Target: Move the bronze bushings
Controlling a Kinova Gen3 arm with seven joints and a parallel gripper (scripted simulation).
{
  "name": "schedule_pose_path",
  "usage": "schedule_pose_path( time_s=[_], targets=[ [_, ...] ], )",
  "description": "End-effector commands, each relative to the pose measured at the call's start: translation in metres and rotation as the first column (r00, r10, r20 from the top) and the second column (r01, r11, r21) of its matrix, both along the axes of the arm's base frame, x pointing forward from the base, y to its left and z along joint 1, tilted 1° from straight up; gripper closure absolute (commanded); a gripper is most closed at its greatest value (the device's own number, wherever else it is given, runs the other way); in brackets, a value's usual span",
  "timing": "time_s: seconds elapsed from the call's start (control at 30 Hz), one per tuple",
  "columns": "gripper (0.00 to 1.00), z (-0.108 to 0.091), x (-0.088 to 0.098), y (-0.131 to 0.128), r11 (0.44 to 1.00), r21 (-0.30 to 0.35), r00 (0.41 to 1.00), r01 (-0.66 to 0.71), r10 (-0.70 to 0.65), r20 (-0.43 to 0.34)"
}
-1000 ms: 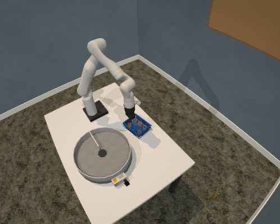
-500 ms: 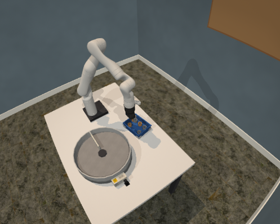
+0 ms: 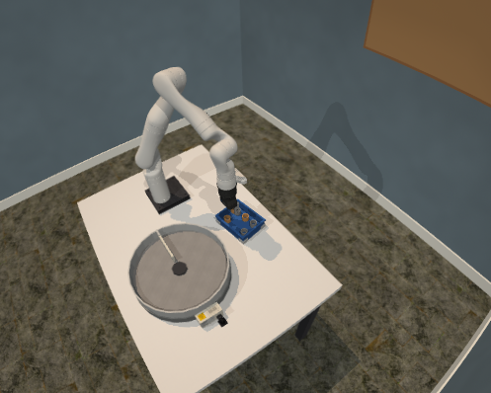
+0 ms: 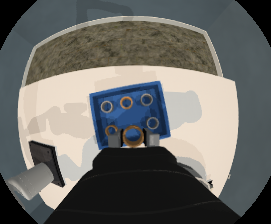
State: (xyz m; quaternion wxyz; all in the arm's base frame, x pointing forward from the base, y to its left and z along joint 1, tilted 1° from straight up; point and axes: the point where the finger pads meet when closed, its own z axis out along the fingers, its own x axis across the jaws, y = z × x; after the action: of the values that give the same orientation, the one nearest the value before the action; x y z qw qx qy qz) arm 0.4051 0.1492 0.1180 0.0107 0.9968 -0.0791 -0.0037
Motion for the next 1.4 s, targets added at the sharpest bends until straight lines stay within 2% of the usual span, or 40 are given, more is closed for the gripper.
schedule_pose_path(
  time_s=[0.0,0.47,0.9,1.37],
  targets=[
    [1.00,0.001,0.000,0.000,1.000,0.001,1.000,0.000,0.000,0.002],
    [1.00,0.001,0.000,-0.003,1.000,0.001,1.000,0.000,0.000,0.002],
    [1.00,0.001,-0.005,-0.027,1.000,0.001,1.000,0.000,0.000,0.002],
    [1.00,0.003,-0.020,-0.096,1.000,0.001,1.000,0.000,0.000,0.002]
  ],
)
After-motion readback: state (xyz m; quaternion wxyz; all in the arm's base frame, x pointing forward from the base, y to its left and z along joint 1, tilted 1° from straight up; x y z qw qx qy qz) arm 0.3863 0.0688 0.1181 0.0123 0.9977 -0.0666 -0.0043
